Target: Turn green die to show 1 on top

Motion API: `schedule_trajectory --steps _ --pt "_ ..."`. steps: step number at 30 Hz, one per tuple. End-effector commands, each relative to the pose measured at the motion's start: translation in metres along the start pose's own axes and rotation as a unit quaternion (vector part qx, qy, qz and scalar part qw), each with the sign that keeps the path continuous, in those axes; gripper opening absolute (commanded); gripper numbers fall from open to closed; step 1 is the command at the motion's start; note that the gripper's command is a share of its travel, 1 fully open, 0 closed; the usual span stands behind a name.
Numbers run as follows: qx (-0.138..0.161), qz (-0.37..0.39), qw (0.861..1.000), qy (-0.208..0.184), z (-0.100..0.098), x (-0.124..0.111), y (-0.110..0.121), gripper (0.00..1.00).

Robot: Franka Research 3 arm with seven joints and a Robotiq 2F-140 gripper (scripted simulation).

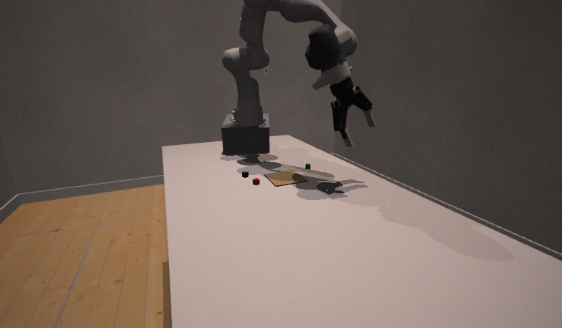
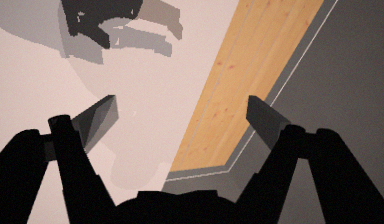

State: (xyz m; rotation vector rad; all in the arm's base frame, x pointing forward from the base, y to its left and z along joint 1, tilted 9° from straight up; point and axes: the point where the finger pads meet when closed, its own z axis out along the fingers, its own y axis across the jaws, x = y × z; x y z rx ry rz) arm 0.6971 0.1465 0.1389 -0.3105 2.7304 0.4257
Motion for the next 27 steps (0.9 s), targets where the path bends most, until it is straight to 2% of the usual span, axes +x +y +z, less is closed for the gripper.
schedule_trajectory --steps 1,19,21,23,24,25,26,27 --pt "0.000 0.000 1.000 0.000 0.000 0.000 0.000 1.00" --pt "0.002 -0.002 1.000 0.001 -0.001 0.002 -0.003 1.00" --pt "0.016 -0.012 1.000 0.005 -0.008 0.012 -0.023 1.00" --pt "0.043 -0.033 0.998 0.016 -0.023 0.036 -0.062 1.00" --pt "0.043 -0.033 0.998 0.016 -0.023 0.036 -0.062 1.00" --pt "0.061 -0.048 0.997 0.025 -0.034 0.054 -0.089 1.00" --pt "0.061 -0.048 0.997 0.025 -0.034 0.054 -0.089 1.00" --pt "0.079 -0.065 0.994 0.036 -0.045 0.075 -0.113 1.00"
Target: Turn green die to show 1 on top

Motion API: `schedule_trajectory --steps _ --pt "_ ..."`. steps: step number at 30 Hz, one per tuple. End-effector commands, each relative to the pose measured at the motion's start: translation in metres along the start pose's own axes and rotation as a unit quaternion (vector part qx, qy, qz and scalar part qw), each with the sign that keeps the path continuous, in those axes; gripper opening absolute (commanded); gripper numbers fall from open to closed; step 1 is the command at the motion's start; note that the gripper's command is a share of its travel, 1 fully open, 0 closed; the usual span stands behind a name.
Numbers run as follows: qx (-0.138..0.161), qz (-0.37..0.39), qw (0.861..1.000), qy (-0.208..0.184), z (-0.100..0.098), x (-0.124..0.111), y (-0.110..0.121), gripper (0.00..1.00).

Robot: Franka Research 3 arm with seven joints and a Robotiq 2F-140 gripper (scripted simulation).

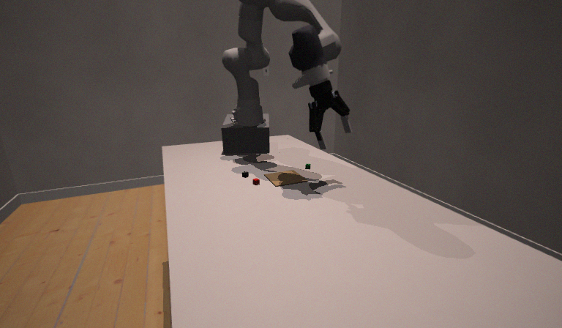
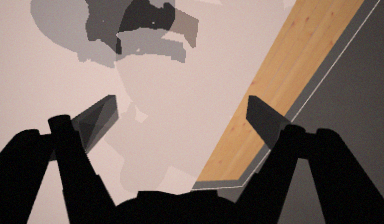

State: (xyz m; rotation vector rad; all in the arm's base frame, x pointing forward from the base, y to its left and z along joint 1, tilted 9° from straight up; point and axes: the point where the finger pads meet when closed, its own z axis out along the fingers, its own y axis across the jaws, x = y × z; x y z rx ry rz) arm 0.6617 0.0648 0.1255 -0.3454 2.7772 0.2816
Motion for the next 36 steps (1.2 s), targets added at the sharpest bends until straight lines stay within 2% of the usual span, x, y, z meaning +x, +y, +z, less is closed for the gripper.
schedule_trajectory --steps 1,2,3,4,5,7,8,9,10,12,16,17,22,25,28,36 --pt "0.033 -0.048 0.998 0.011 -0.015 0.029 -0.048 1.00" --pt "0.051 -0.066 0.996 0.024 -0.023 0.053 -0.070 1.00" --pt "0.051 -0.066 0.996 0.024 -0.025 0.058 -0.076 1.00" --pt "0.066 -0.084 0.994 0.038 -0.033 0.081 -0.095 1.00" --pt "0.068 -0.086 0.993 0.039 -0.036 0.090 -0.104 1.00" --pt "0.068 -0.086 0.993 0.039 -0.036 0.090 -0.104 1.00" --pt "0.081 -0.105 0.990 0.054 -0.046 0.121 -0.126 1.00" --pt "0.082 -0.106 0.989 0.056 -0.047 0.124 -0.128 1.00" --pt "0.089 -0.119 0.987 0.066 -0.053 0.146 -0.141 1.00" --pt "0.095 -0.135 0.983 0.079 -0.060 0.173 -0.154 1.00" --pt "0.102 -0.162 0.977 0.100 -0.071 0.220 -0.171 1.00" --pt "0.102 -0.165 0.976 0.102 -0.072 0.225 -0.173 1.00" --pt "0.101 -0.206 0.965 0.129 -0.084 0.293 -0.183 1.00" --pt "0.101 -0.208 0.964 0.130 -0.085 0.297 -0.183 1.00" --pt "0.097 -0.227 0.959 0.140 -0.088 0.326 -0.182 1.00" --pt "0.097 -0.229 0.958 0.141 -0.088 0.329 -0.182 1.00"
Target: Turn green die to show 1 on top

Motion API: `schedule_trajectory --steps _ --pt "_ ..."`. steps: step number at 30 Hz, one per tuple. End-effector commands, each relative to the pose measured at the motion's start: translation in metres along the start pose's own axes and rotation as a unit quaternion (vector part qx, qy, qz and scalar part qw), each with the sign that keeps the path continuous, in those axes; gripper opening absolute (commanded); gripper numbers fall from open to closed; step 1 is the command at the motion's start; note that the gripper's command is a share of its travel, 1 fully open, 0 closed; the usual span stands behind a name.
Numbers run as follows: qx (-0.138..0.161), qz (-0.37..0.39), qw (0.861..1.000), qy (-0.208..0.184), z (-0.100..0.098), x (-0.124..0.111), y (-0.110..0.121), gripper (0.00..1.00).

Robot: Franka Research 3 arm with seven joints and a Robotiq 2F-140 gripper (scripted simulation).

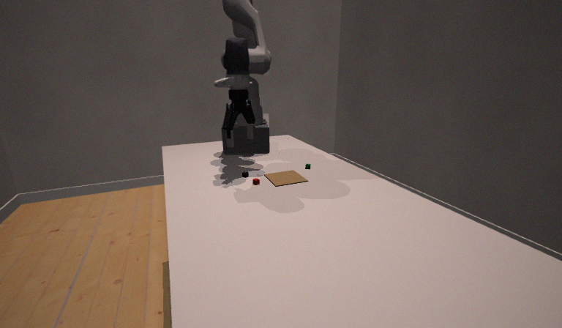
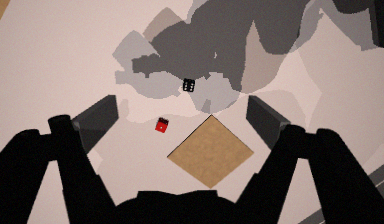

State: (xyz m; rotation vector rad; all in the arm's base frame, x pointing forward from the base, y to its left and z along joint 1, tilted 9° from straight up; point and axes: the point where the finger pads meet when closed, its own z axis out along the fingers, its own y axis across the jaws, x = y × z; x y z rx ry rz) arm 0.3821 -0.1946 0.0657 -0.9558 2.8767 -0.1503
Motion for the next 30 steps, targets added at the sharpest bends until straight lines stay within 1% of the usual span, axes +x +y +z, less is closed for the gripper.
schedule_trajectory --steps 1,27,30 --pt "0.004 -0.024 1.000 -0.001 -0.0008 -0.0004 -0.0015 1.00" --pt "0.004 -0.024 1.000 -0.001 -0.0008 -0.0004 -0.0015 1.00" --pt "0.004 -0.024 1.000 -0.001 0.0030 -0.0005 -0.0016 1.00"
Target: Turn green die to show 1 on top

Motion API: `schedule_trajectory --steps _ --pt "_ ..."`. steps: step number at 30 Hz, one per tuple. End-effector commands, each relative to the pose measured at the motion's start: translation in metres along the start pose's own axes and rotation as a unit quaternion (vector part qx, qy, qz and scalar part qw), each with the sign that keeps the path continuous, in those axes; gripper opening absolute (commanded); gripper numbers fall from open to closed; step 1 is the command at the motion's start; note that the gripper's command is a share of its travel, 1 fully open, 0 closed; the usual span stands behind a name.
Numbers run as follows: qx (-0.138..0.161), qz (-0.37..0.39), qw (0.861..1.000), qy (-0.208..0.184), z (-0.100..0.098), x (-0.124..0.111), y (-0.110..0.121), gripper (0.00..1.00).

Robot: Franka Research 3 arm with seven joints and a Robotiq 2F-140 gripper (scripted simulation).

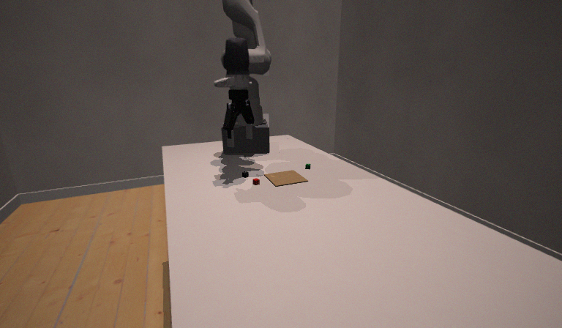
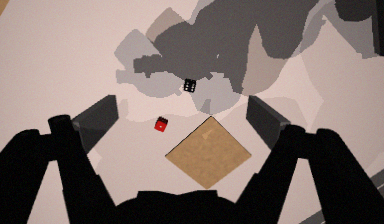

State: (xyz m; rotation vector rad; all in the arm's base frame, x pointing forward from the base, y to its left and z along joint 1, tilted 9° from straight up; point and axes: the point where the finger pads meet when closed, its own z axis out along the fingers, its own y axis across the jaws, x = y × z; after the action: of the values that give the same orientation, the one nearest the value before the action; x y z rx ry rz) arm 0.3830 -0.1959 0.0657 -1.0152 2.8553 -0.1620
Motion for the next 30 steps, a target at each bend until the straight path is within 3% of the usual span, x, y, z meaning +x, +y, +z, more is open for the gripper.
schedule_trajectory --steps 1,17,30 --pt "0.001 -0.003 1.000 -0.001 0.006 -0.001 0.000 1.00" --pt "0.001 -0.003 1.000 -0.001 0.089 -0.001 -0.001 1.00" --pt "0.001 -0.003 1.000 -0.001 0.094 -0.001 -0.001 1.00"
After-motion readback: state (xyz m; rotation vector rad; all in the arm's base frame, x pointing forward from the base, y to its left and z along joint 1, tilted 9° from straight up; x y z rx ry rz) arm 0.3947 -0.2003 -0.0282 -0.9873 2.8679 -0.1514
